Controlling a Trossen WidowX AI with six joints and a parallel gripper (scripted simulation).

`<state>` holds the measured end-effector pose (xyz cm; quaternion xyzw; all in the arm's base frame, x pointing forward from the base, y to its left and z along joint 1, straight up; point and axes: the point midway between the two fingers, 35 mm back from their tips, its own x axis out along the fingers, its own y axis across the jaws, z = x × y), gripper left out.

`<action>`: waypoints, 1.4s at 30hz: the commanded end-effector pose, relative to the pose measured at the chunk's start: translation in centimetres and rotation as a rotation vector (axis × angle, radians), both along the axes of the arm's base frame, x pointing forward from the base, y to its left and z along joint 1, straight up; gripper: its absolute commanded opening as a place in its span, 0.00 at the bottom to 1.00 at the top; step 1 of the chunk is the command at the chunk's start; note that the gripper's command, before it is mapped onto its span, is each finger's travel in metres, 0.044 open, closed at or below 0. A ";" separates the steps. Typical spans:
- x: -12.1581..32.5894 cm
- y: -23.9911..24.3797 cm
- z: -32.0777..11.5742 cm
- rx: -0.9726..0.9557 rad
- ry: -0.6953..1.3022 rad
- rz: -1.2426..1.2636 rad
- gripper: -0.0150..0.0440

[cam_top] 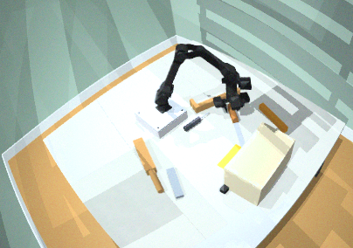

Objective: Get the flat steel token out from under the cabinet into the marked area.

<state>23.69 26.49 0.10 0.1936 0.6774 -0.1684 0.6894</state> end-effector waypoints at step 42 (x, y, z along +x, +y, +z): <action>3.0 -1.7 0.0 -0.005 -0.001 0.006 0.25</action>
